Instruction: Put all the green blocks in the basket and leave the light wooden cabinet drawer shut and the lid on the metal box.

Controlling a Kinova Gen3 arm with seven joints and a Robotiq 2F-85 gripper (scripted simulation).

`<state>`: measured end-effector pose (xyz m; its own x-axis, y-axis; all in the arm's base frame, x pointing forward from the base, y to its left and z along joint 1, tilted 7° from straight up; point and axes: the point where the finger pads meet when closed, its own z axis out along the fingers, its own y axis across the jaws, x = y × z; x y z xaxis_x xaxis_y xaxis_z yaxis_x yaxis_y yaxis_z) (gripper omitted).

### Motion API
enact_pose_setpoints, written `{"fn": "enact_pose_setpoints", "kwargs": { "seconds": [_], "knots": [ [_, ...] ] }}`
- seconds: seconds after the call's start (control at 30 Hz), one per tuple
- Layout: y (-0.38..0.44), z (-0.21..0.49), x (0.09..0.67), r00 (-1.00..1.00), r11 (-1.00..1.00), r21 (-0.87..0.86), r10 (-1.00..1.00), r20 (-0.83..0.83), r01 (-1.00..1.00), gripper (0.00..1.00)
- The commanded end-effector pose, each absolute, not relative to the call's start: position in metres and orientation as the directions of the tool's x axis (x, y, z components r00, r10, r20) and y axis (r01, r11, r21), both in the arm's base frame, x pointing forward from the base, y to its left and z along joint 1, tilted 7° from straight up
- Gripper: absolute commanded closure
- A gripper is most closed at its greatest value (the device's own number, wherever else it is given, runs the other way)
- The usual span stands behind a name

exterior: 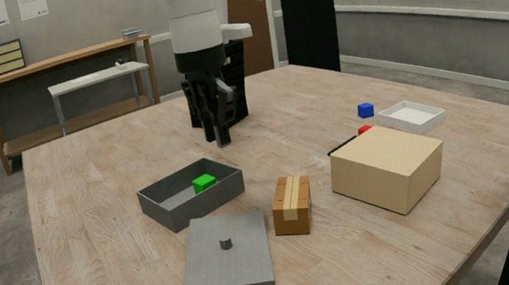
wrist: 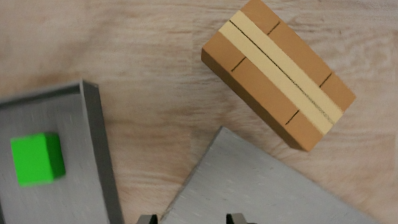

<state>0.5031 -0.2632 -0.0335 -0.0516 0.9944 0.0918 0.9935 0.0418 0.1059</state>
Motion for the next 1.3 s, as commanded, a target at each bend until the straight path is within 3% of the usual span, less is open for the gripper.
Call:
{"fn": "enact_pose_setpoints", "kwargs": {
  "seconds": [0.0, 0.6, 1.27],
  "knots": [
    [-0.260, -0.034, 0.491, 0.098, -0.107, 0.100, 0.991, 0.095, 0.989, 0.60],
    [-0.251, -0.037, 0.431, 0.665, -0.673, 0.025, 0.735, 0.131, 0.739, 0.60],
    [-0.250, -0.036, 0.387, 0.919, -0.925, -0.018, 0.374, 0.124, 0.379, 0.60]
  ]
}}
